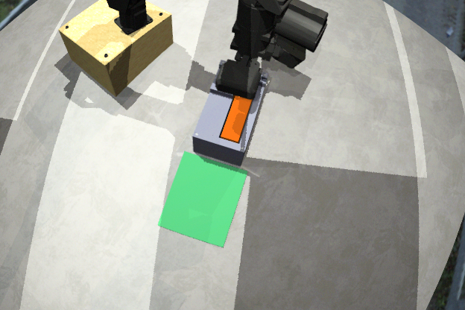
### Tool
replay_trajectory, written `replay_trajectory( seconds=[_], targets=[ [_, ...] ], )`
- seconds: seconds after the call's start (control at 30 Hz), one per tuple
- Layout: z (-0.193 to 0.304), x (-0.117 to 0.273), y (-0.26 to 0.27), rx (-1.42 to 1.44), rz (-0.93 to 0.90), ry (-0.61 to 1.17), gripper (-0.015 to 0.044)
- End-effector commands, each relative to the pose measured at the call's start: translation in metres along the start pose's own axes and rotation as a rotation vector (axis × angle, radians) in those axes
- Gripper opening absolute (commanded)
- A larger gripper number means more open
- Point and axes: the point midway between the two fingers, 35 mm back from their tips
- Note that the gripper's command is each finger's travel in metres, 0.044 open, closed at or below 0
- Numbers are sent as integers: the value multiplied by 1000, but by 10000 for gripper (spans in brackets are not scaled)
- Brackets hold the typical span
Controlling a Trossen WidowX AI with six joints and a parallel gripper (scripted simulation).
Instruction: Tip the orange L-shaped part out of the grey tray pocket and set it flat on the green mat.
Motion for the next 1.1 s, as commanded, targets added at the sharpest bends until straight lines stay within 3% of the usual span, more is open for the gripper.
replay_trajectory(
  seconds=[0.0, 1.07],
  targets=[
    [1, -5, 1, -5, -6, 7, 180],
    [2, -39, 1, -5, -7, 7, 180]
  ],
)
Point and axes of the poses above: the point midway between the two fingers, 35 mm back from their tips, its own x axis back along the fingers, its own y axis across the jaws, z = x × y, and after that the axes turned 7 degrees about x, right-handed
